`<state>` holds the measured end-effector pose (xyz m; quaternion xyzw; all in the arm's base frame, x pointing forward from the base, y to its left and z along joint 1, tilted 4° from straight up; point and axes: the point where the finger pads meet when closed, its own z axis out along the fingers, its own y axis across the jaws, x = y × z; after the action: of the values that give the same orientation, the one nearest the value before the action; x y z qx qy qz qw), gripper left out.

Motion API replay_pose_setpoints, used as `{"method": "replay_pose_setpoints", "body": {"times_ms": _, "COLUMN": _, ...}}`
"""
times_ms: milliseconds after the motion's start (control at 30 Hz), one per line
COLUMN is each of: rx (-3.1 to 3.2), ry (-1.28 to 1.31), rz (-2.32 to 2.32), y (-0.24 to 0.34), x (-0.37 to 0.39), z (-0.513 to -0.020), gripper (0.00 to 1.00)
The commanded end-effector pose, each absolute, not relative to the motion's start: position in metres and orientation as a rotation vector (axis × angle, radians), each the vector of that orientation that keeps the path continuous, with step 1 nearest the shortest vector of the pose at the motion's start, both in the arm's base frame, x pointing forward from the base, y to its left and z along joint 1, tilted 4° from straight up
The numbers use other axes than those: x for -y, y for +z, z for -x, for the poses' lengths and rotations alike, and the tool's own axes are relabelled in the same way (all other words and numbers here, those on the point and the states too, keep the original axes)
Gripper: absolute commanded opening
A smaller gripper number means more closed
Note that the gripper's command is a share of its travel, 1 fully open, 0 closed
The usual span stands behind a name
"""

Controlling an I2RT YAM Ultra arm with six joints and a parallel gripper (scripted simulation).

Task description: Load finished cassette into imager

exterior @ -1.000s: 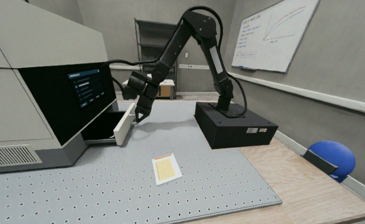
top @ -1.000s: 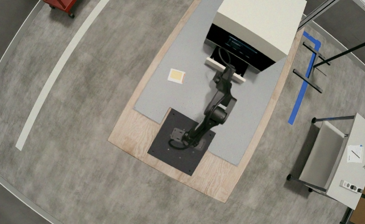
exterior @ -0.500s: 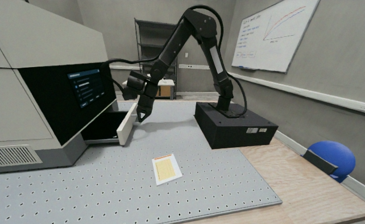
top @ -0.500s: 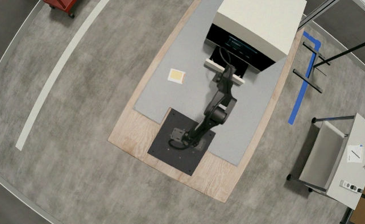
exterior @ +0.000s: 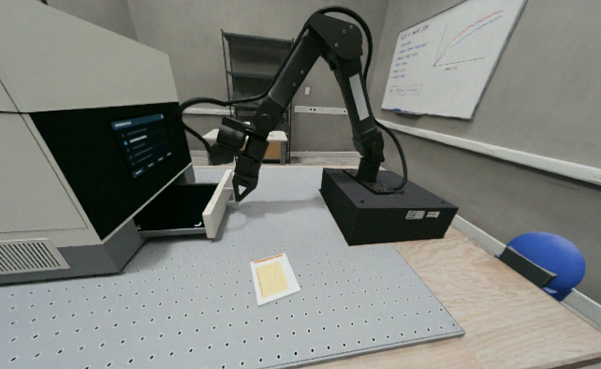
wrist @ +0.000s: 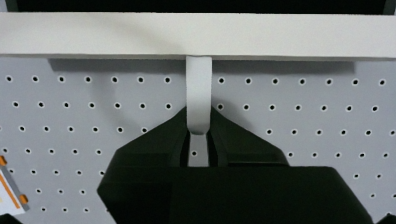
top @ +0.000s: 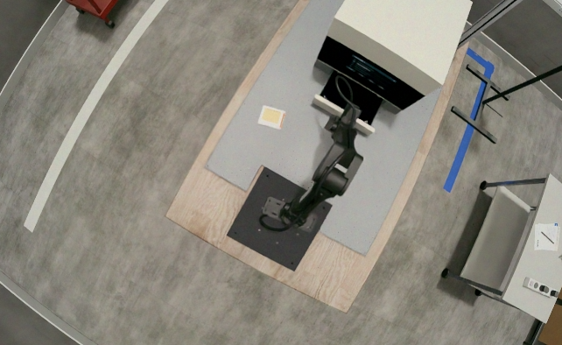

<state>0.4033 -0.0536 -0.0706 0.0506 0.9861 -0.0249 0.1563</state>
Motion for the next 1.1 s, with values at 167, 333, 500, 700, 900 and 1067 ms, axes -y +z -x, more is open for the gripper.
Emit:
{"method": "replay_pose_setpoints", "body": {"times_ms": 167, "rx": -2.845, "ry": -0.090, "rz": -0.163, "y": -0.0603, "x": 0.0515, "z": -0.3848, "gripper": 0.00}}
{"method": "replay_pose_setpoints", "body": {"times_ms": 333, "rx": -2.846, "ry": -0.090, "rz": -0.164, "y": -0.0602, "x": 0.0509, "z": -0.3789, "gripper": 0.00}}
{"method": "replay_pose_setpoints", "body": {"times_ms": 500, "rx": -2.824, "ry": -0.091, "rz": -0.163, "y": -0.0547, "x": 0.0519, "z": -0.3878, "gripper": 0.00}}
{"method": "replay_pose_setpoints", "body": {"times_ms": 700, "rx": -2.824, "ry": -0.091, "rz": -0.163, "y": -0.0547, "x": 0.0519, "z": -0.3878, "gripper": 0.00}}
{"method": "replay_pose_setpoints", "body": {"times_ms": 900, "rx": -2.824, "ry": -0.091, "rz": -0.163, "y": -0.0547, "x": 0.0519, "z": -0.3878, "gripper": 0.00}}
{"method": "replay_pose_setpoints", "body": {"times_ms": 1067, "rx": -2.824, "ry": -0.091, "rz": -0.163, "y": -0.0547, "x": 0.0519, "z": -0.3878, "gripper": 0.00}}
